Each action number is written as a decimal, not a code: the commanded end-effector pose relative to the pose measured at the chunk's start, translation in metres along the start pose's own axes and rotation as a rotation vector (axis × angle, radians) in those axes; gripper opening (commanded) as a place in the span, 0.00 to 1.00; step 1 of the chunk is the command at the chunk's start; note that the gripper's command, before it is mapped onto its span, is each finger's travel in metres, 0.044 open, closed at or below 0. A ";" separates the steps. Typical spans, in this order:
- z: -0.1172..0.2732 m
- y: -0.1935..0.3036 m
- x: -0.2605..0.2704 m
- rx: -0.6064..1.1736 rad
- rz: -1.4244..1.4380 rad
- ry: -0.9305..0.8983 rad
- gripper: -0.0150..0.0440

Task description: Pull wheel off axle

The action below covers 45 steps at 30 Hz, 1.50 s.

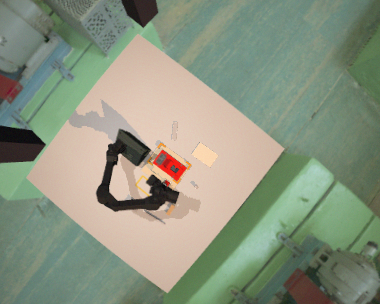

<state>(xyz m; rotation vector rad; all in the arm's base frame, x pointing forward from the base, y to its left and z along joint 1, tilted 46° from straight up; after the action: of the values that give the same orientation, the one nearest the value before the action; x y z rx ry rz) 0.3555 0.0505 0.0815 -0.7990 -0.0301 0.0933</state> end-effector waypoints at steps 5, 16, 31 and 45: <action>0.000 -0.027 -0.012 0.001 0.002 0.006 0.25; 0.003 -0.069 -0.039 0.003 -0.001 0.002 0.25; -0.010 -0.094 -0.060 0.001 -0.004 0.000 0.25; -0.065 -0.094 -0.057 0.004 -0.005 0.000 0.25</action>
<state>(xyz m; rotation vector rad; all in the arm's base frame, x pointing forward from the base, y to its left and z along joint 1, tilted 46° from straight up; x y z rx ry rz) 0.3112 -0.0568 0.1140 -0.7914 -0.0405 0.0835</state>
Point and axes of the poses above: the point midway between the two fingers, 35 mm back from their tips, its own z axis back along the fingers, its own x axis across the jaws, y = z × x, the point moved 5 cm from there along z, back along the fingers, and after that the axes turned 2 degrees about z, right-handed, at the moved point
